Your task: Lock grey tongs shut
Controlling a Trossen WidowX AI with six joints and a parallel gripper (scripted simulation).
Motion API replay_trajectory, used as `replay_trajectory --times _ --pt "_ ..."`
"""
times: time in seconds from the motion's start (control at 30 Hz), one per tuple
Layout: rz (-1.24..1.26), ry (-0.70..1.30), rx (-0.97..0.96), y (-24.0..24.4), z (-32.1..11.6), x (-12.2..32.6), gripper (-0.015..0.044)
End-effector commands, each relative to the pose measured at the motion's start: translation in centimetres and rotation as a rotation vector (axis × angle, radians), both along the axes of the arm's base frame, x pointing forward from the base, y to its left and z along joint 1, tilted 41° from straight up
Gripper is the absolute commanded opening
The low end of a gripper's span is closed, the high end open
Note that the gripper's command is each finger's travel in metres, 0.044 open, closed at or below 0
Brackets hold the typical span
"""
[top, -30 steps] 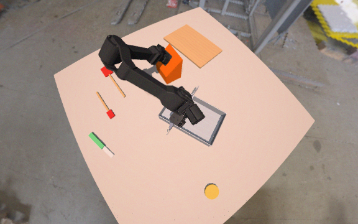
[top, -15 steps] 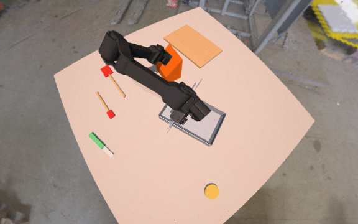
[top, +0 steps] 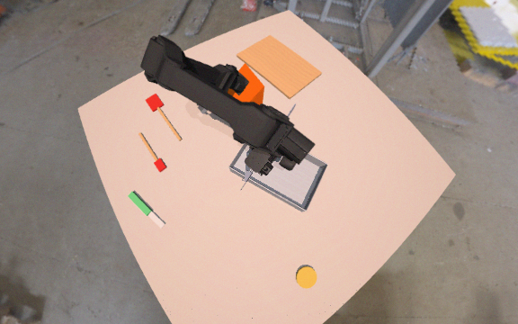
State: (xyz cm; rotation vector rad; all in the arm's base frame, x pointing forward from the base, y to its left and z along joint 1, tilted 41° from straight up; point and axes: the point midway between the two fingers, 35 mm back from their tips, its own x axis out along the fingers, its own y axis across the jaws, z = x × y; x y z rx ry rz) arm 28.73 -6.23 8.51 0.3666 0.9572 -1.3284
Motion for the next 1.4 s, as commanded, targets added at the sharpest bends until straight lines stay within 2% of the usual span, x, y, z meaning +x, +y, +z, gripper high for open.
replay_trajectory --times 0.0,0.67,1.37 --pt "0.013 0.008 0.008 0.8 -0.5 0.3 -0.015" --pt "0.209 0.15 0.076 12.7 -8.6 1.2 -0.015" --pt "0.369 0.298 0.063 23.4 -17.9 -4.5 -0.015"
